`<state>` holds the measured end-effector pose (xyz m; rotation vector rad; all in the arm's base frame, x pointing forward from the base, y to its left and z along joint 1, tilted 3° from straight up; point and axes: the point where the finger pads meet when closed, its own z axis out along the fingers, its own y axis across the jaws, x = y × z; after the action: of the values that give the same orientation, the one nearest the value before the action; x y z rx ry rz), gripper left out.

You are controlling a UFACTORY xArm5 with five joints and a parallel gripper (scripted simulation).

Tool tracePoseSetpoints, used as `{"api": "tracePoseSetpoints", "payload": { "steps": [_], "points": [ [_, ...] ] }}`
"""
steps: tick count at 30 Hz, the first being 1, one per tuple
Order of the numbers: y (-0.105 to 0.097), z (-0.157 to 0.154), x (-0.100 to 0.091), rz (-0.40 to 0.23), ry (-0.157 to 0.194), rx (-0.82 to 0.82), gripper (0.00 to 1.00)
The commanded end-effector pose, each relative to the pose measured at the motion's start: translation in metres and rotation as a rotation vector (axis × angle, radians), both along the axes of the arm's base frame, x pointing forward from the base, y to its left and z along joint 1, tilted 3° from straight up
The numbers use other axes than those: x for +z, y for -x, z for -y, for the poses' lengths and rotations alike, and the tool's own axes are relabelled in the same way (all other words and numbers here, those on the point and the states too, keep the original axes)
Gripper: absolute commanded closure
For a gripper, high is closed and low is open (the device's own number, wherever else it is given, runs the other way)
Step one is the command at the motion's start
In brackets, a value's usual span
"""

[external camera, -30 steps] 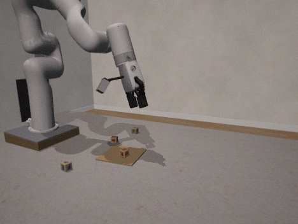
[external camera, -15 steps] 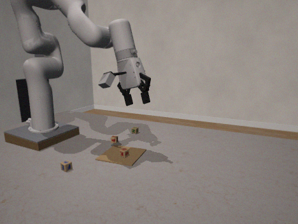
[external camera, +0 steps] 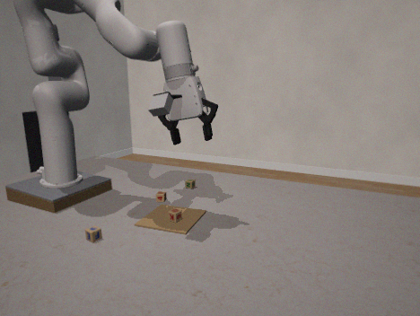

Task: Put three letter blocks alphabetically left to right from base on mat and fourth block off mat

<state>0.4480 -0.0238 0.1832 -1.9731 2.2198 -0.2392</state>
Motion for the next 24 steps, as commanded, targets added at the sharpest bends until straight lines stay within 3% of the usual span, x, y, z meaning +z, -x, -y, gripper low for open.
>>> {"api": "tracePoseSetpoints", "payload": {
  "steps": [1,24],
  "points": [
    [0.002,-0.002,0.006,-0.019,0.028,0.134,0.00],
    [0.015,-0.010,0.026,-0.095,0.117,0.682,0.00]
  ]
}}
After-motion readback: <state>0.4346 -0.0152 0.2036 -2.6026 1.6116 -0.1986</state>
